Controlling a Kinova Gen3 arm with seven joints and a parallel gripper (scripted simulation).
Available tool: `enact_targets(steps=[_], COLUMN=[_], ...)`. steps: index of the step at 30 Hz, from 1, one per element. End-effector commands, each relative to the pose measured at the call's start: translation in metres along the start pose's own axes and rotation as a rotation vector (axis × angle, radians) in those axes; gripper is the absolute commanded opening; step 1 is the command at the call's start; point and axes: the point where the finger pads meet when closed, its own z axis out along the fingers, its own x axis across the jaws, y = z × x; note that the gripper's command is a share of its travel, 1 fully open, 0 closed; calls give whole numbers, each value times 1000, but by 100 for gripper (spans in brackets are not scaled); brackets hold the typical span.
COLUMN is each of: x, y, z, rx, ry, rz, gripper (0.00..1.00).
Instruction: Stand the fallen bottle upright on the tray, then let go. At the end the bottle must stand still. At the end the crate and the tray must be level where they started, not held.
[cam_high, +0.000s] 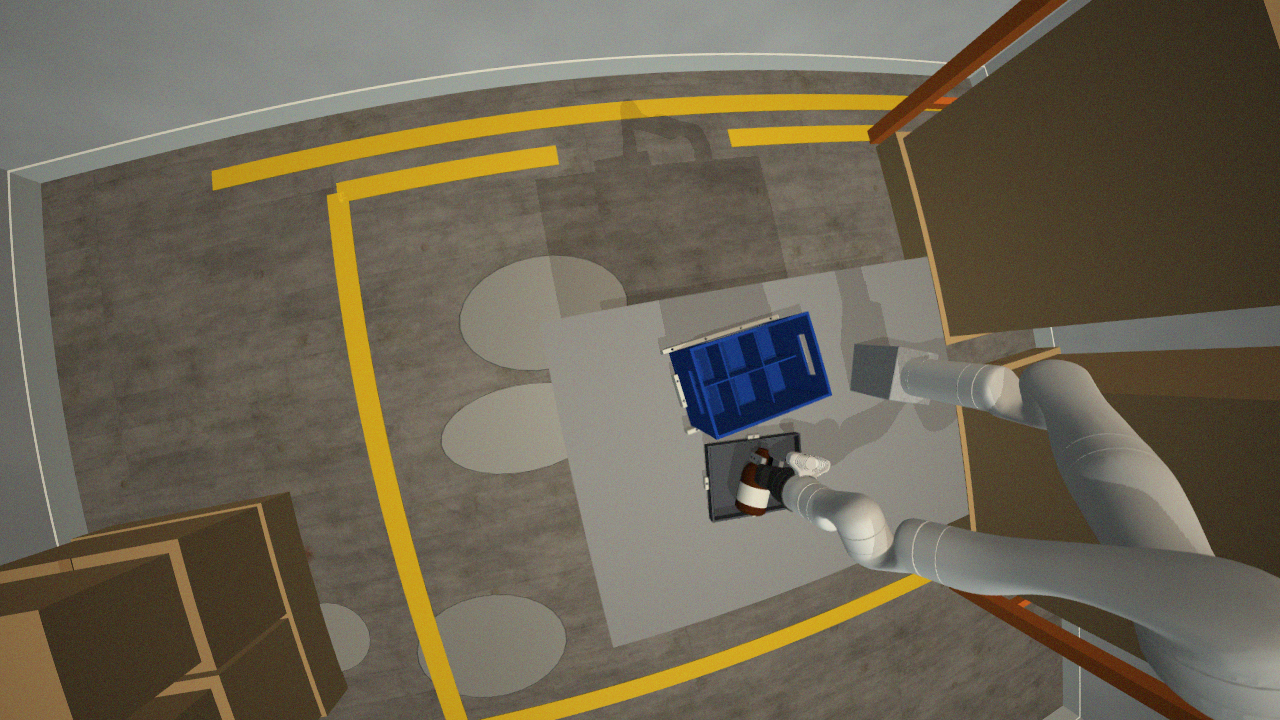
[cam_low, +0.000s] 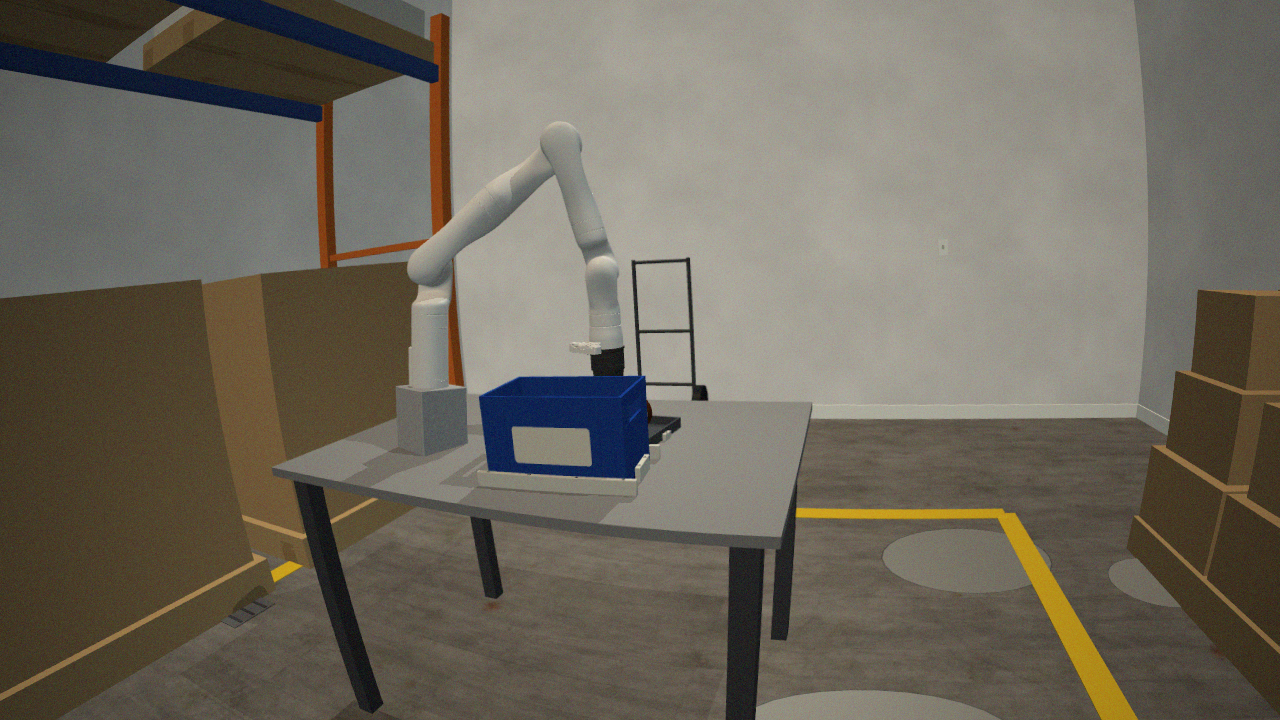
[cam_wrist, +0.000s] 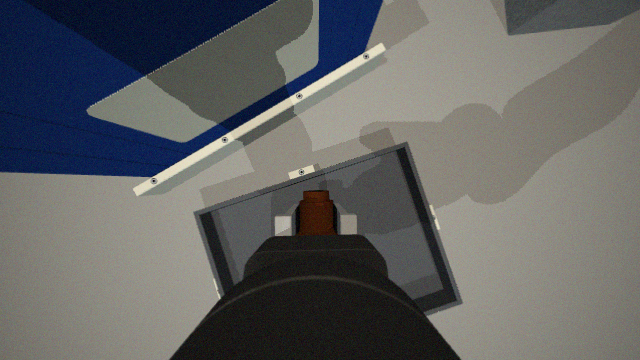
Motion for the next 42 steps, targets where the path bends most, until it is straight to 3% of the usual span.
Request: enact_targets(steps=[1, 23, 42], x=[-1, -1, -1], y=[1, 1, 1], z=[-2, -16, -40], rx=[-2, -2, -2], ry=[-3, -3, -3], rz=[0, 0, 0], gripper=[0, 0, 0])
